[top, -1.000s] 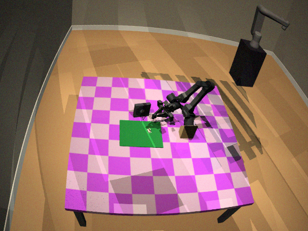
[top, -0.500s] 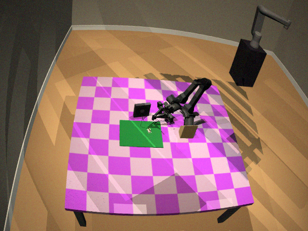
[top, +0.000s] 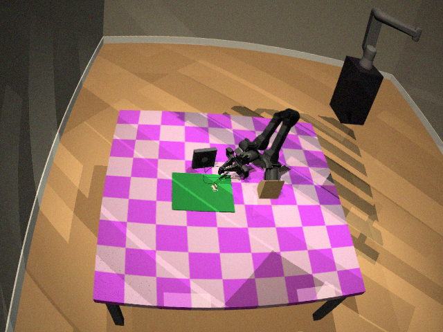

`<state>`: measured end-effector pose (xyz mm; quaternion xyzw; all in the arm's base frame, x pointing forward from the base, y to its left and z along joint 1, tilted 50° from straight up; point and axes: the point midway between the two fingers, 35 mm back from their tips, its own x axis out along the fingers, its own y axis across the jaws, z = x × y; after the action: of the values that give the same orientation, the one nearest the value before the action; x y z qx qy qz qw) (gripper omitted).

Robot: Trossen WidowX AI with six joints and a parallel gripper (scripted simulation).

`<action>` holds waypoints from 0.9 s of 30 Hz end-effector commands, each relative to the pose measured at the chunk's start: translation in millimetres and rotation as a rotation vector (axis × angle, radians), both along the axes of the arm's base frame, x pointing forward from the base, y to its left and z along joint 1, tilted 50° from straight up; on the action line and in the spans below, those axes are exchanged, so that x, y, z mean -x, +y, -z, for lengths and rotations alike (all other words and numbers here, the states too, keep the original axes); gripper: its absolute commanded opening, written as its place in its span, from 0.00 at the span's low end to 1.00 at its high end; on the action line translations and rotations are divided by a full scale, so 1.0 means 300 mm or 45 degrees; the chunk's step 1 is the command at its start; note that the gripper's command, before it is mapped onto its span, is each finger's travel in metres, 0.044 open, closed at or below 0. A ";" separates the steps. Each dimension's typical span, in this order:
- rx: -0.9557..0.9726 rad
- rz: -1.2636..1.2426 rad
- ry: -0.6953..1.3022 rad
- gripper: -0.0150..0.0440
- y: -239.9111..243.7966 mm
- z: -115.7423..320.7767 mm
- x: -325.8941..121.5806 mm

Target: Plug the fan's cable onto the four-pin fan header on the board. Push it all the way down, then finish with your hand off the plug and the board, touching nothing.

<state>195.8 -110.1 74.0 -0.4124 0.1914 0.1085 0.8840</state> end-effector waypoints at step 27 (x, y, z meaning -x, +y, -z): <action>0.007 -0.006 -0.007 0.25 -0.066 0.049 0.005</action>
<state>193.7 -127.4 58.8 -0.4116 0.1918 0.1090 0.8842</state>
